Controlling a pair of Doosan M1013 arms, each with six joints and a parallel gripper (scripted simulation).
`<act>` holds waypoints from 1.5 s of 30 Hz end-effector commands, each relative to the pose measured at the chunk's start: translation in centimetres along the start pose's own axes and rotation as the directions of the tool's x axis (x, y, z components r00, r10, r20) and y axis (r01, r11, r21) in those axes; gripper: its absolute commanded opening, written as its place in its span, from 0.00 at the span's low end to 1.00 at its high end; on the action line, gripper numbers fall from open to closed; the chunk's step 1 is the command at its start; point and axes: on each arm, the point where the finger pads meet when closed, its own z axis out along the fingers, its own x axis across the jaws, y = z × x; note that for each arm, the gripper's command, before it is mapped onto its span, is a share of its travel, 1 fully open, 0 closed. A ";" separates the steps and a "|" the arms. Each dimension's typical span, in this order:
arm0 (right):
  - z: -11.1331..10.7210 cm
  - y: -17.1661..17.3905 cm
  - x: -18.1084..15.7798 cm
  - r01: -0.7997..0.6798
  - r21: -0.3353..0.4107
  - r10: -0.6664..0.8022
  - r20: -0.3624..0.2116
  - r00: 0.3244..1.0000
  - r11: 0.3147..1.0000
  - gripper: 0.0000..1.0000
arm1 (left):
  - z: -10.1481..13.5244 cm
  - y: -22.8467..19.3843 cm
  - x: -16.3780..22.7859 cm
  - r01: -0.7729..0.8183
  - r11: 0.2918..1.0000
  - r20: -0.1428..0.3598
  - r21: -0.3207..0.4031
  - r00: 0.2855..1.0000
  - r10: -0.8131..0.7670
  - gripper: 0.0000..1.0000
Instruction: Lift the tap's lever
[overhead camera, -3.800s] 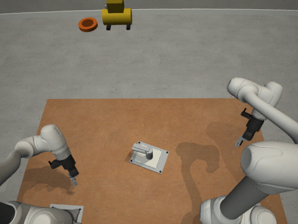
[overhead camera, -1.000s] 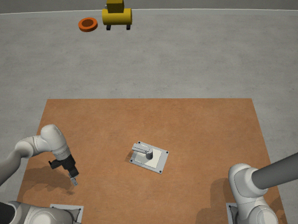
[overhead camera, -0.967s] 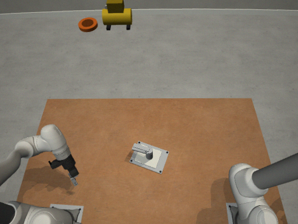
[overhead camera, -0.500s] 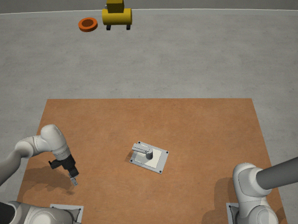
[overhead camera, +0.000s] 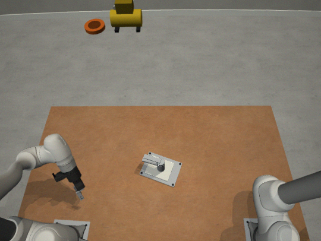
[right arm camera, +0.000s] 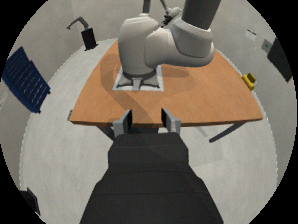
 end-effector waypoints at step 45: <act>0.0 0.0 -0.3 0.007 -0.001 -0.007 -0.004 1.000 1.000 1.00 | -10.3 26.4 -3.7 -0.527 0.807 -0.343 0.268 0.731 0.591 1.00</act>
